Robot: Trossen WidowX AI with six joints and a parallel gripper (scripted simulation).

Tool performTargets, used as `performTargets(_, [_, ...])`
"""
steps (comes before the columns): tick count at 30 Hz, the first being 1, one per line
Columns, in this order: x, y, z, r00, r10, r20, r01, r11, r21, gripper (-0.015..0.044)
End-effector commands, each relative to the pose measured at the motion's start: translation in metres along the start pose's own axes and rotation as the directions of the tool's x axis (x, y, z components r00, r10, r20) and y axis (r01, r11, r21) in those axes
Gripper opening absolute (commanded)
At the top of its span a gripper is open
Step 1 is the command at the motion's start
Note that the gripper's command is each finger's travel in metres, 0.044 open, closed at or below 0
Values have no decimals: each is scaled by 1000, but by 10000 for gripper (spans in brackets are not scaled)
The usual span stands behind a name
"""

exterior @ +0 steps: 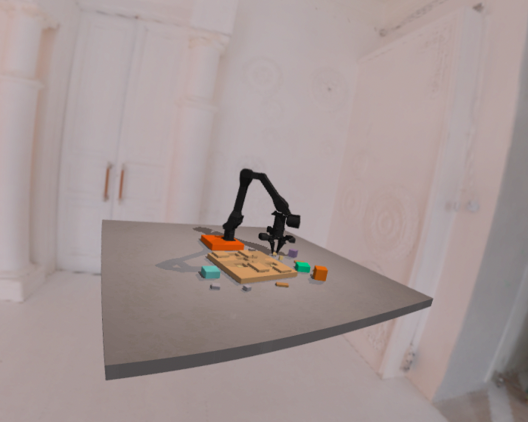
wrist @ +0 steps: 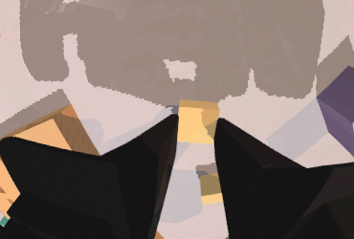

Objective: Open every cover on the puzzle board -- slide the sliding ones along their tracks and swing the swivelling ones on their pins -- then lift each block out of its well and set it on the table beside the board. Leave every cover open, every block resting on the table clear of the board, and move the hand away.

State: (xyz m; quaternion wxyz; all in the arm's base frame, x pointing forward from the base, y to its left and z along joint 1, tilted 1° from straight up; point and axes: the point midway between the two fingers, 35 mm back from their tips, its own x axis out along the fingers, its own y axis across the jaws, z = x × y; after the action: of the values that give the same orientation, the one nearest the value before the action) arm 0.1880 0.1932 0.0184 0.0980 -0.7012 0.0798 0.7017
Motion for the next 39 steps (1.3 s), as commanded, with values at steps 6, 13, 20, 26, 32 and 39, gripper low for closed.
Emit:
performTargets(6, [10,3,3,1000,8,9,-8,1000,4,80])
performTargets(13, [7,2,1,1000,3,2,-3,1000,0,237])
performTargets(20, [7,2,1,1000,4,2,-4,1000,0,421])
performTargets(26, [-10,0,0,1000,4,3,-4,1000,1,440])
performTargets(32, [-29,-1,0,1000,6,5,-6,1000,2,440])
performTargets(39, [-51,0,0,1000,7,7,-7,1000,3,440])
